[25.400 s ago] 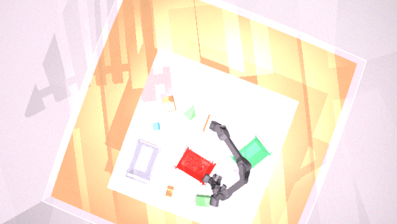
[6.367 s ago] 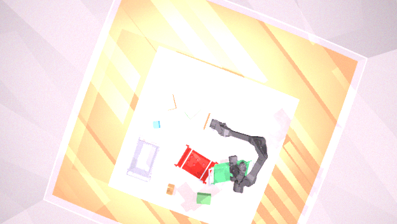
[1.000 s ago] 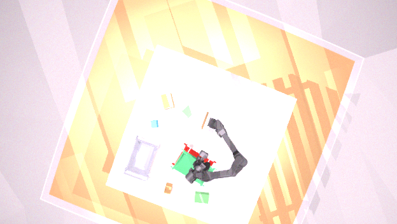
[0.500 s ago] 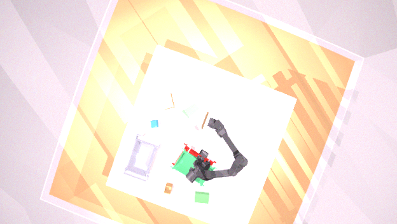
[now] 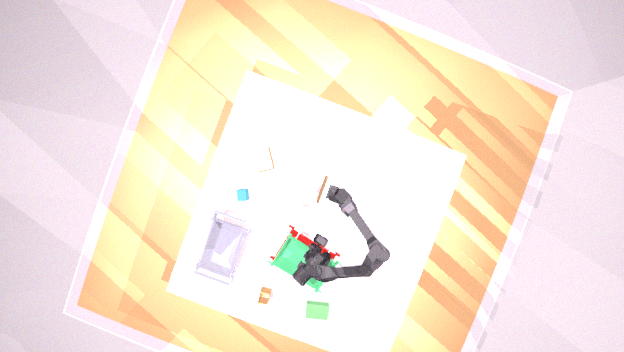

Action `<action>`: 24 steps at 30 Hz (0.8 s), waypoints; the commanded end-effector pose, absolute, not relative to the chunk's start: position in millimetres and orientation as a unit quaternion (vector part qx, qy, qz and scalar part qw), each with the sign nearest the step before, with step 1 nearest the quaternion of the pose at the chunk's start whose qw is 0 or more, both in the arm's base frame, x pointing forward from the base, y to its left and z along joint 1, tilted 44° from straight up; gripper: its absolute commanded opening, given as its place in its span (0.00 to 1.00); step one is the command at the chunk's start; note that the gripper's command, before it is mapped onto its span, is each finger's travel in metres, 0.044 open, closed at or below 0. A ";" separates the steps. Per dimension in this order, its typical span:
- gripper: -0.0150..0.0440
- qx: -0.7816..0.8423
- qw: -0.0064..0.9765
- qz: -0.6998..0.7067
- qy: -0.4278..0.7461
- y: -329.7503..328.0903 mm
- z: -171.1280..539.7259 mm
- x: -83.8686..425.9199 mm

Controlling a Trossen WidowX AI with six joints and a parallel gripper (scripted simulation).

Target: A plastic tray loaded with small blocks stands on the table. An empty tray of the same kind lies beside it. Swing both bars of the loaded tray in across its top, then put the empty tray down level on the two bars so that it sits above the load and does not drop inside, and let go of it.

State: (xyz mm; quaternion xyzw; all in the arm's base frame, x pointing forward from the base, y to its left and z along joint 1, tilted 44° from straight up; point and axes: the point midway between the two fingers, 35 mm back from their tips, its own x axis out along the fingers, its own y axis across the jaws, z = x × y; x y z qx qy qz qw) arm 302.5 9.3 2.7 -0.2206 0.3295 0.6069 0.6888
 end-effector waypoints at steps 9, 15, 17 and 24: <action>0.25 -0.216 0.685 0.612 0.331 20.5 -4.5 297.7; 0.25 -0.216 0.685 0.612 0.331 20.5 -4.5 297.7; 0.25 -0.216 0.685 0.612 0.331 20.5 -4.5 297.7; 0.25 -0.216 0.685 0.612 0.330 25.3 -9.2 296.4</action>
